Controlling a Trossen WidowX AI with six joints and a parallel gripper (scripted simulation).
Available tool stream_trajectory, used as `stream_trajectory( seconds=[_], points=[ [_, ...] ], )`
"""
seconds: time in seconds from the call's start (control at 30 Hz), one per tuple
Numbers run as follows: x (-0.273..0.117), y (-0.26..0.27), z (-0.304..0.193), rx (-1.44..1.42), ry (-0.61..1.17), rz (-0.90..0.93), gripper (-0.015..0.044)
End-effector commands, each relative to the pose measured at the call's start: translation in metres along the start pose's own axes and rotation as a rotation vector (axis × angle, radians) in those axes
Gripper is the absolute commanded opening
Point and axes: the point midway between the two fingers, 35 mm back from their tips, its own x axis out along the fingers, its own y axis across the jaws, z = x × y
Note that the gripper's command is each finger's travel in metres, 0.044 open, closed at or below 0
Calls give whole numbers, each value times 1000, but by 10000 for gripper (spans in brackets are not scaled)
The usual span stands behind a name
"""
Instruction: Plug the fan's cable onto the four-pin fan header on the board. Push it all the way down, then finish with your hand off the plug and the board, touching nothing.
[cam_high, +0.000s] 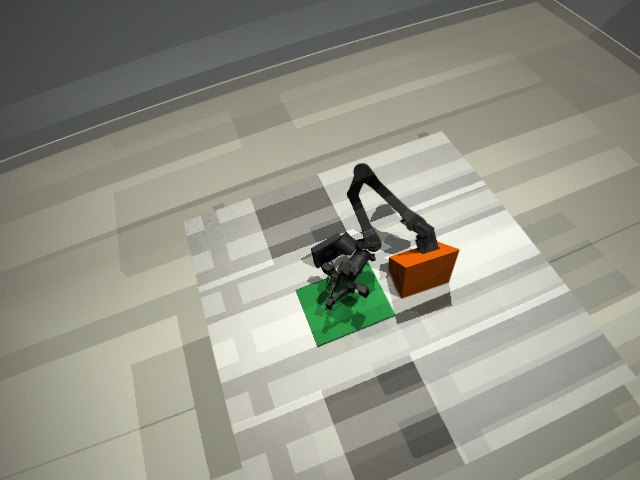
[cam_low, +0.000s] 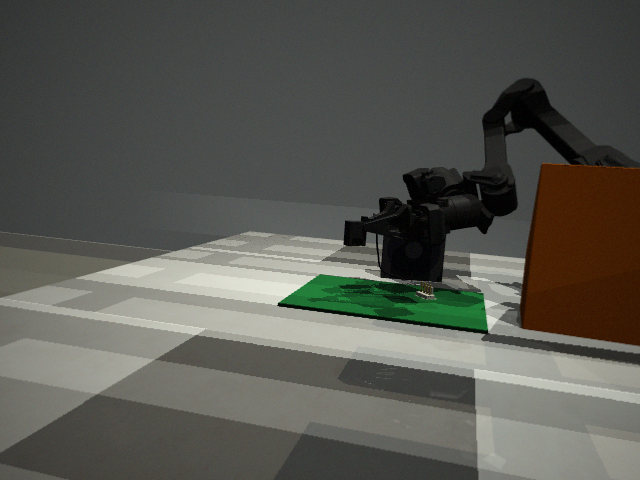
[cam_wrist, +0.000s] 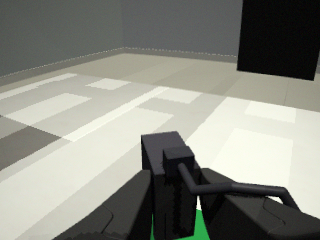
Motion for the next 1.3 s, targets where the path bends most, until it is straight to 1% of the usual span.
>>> stream_trajectory(
  seconds=[0.0, 1.27],
  points=[
    [0, 0, -2, -3, -3, 7, 0],
    [2, -5, -37, -3, -1, 9, 0]
  ],
)
